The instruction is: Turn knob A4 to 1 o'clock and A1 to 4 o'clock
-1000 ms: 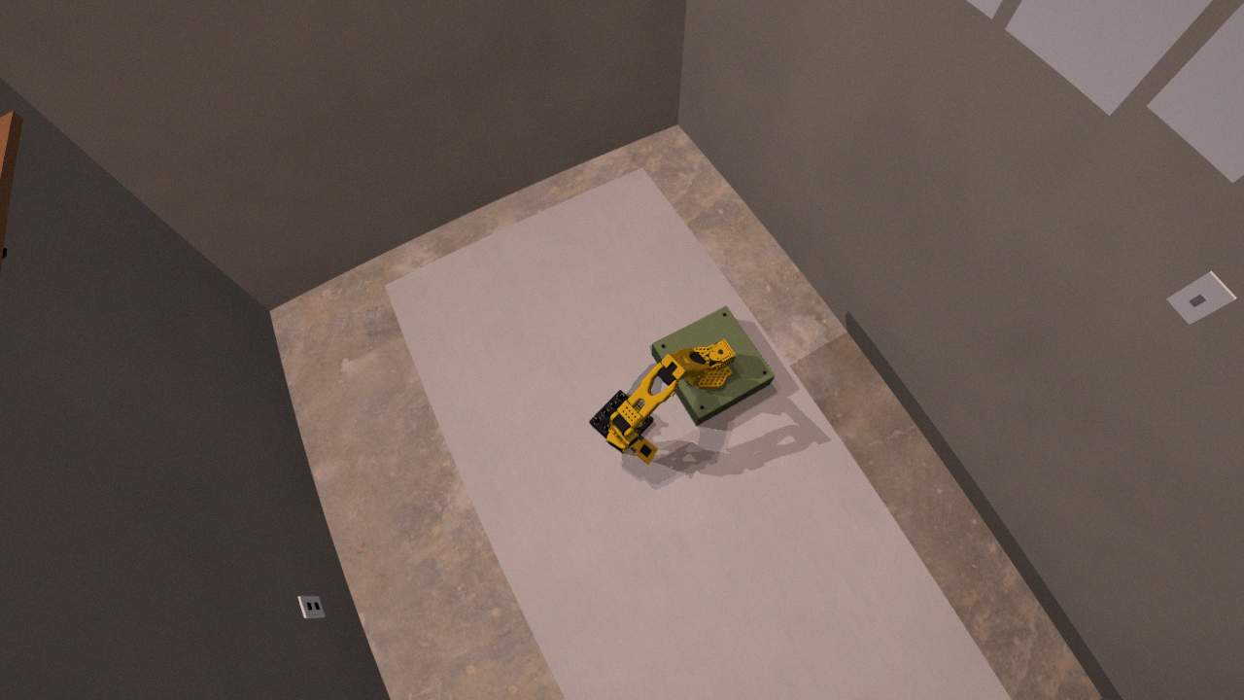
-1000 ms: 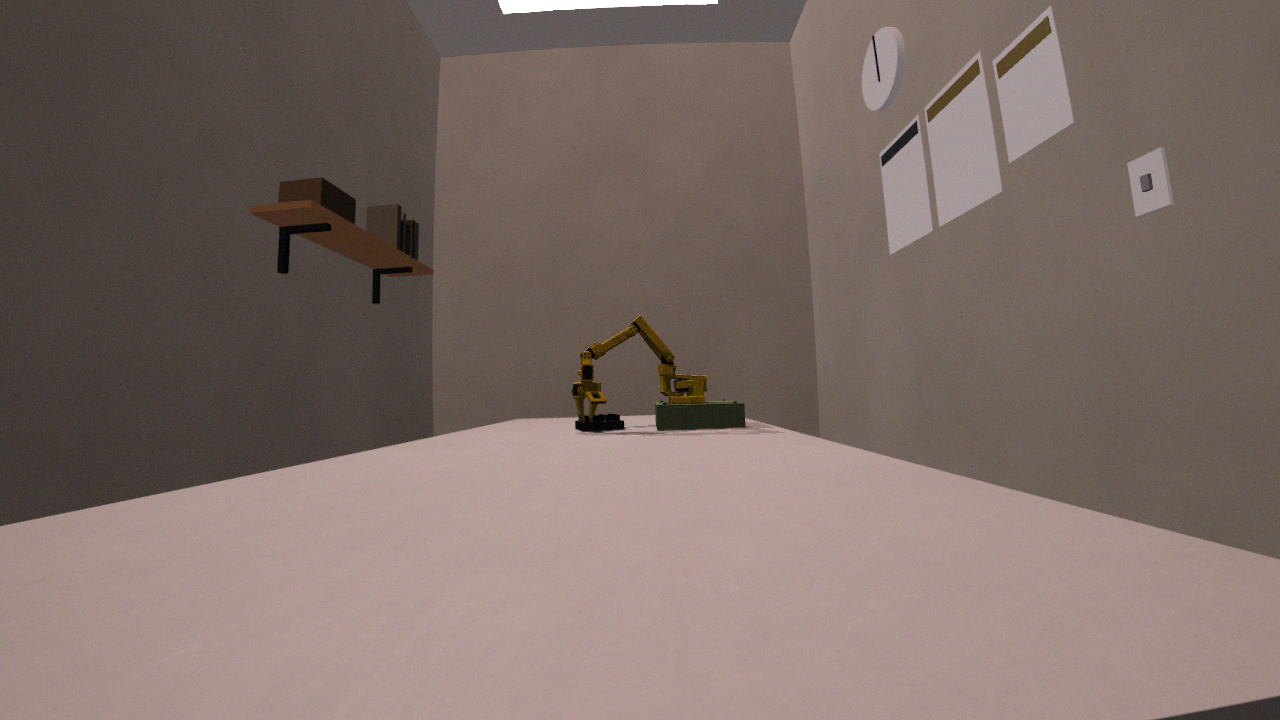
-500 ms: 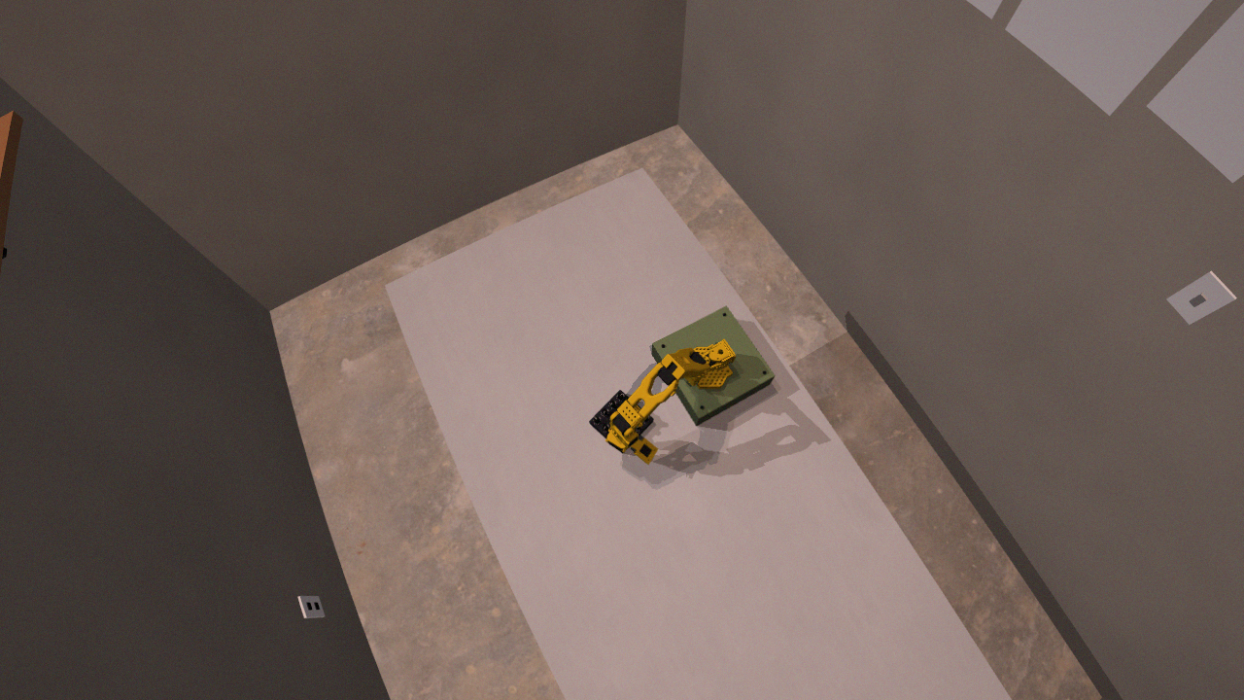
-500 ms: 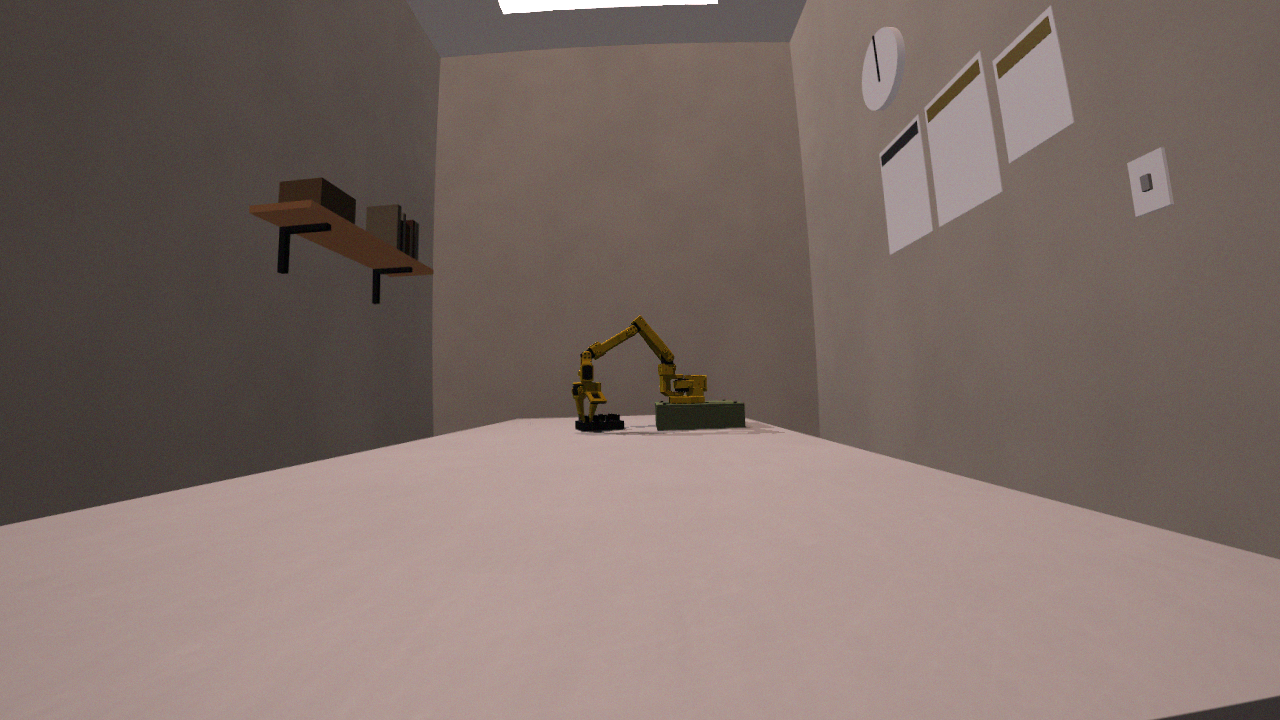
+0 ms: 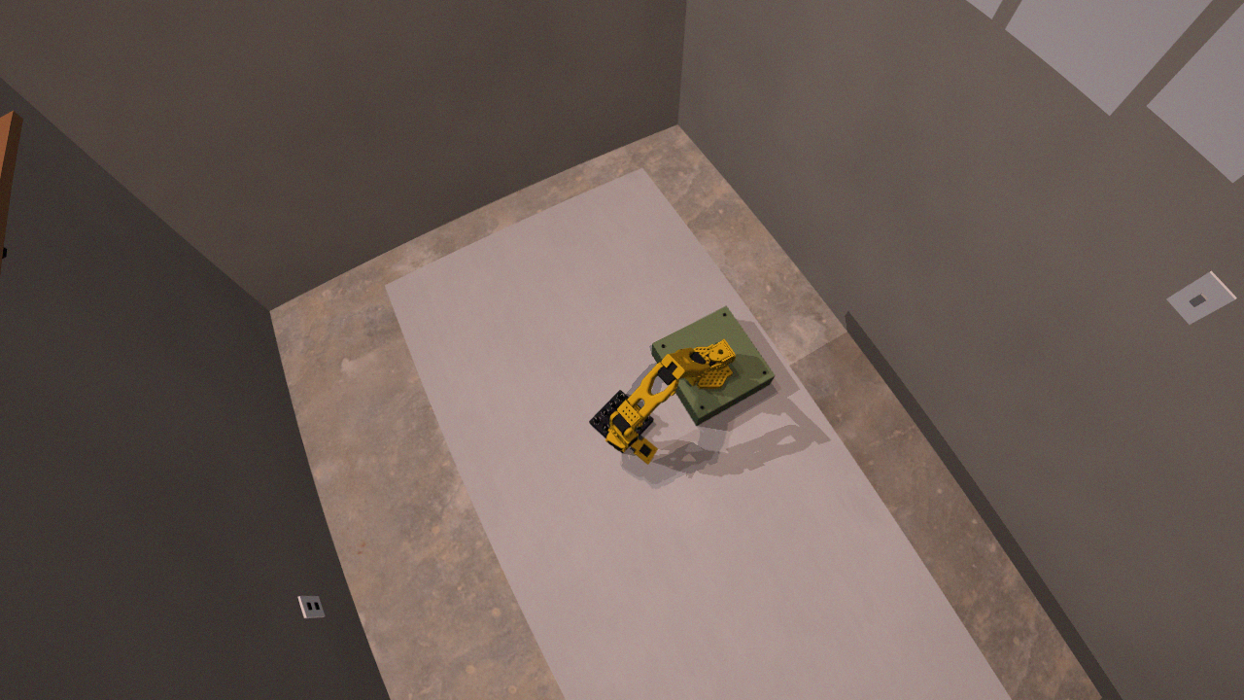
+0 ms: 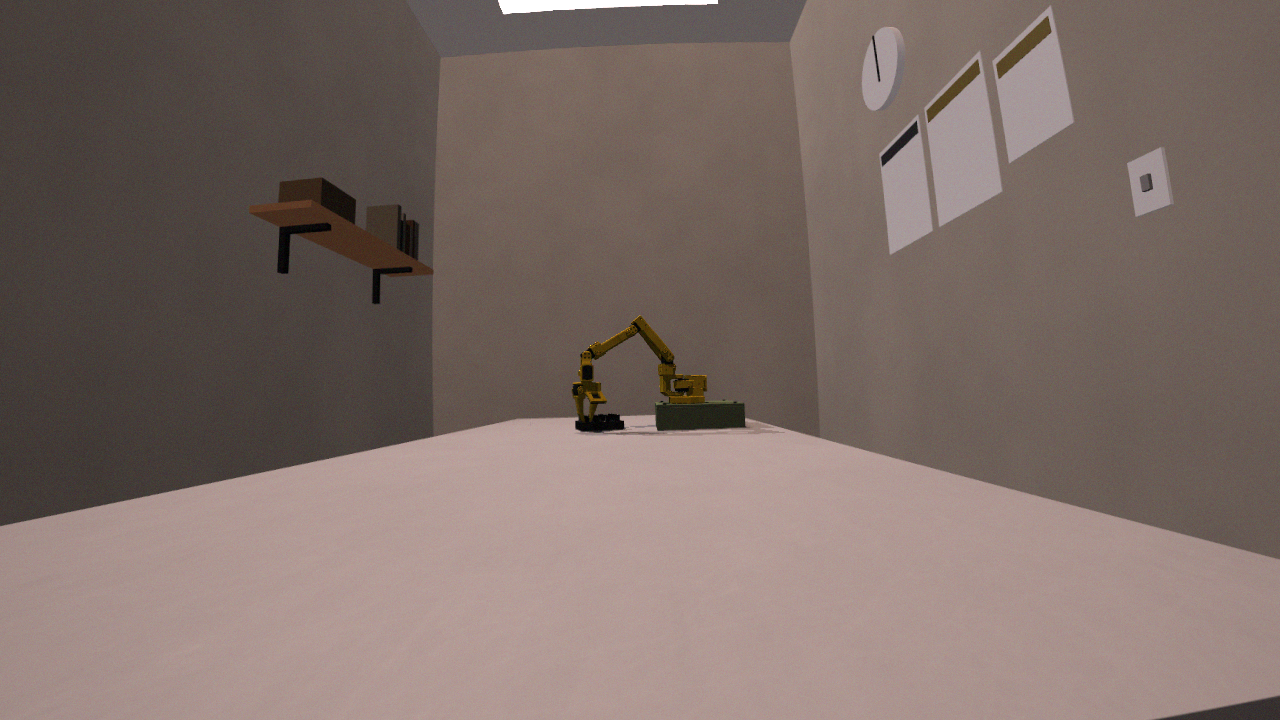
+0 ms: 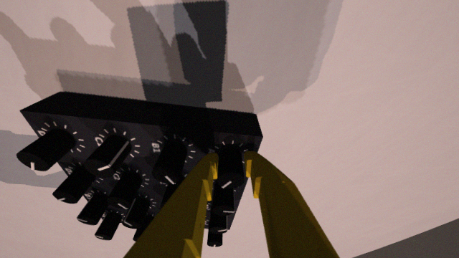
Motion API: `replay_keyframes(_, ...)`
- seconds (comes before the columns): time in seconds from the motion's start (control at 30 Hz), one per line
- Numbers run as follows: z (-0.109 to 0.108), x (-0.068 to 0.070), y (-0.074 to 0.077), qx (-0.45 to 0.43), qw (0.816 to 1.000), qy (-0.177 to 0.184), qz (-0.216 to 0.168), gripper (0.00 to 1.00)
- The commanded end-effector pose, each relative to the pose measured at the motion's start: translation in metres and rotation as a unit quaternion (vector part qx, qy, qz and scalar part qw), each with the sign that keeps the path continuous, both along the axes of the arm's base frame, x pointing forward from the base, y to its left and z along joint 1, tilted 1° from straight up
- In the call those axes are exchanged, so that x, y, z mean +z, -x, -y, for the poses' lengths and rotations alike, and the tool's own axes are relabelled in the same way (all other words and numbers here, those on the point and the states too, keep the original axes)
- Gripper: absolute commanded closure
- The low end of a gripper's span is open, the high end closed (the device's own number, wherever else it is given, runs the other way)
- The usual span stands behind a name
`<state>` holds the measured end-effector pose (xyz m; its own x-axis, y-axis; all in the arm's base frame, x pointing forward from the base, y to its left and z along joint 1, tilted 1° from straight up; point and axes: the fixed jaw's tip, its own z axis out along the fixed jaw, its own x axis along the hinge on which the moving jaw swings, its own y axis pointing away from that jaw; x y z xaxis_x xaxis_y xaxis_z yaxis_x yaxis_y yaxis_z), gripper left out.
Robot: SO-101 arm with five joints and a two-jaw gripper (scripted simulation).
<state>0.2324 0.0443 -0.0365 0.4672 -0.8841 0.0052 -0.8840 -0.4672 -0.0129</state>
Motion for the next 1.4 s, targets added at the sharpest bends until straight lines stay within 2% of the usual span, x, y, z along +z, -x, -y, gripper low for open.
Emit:
replay_keyframes(0.0,0.002,-0.002,0.005,-0.006,1.000,0.002,-0.012,0.92)
replay_keyframes(0.57,0.002,0.001,0.005,-0.006,1.000,0.002,-0.012,0.92)
replay_keyframes(1.37,0.003,0.031,0.004,-0.006,1.000,0.002,-0.012,0.92)
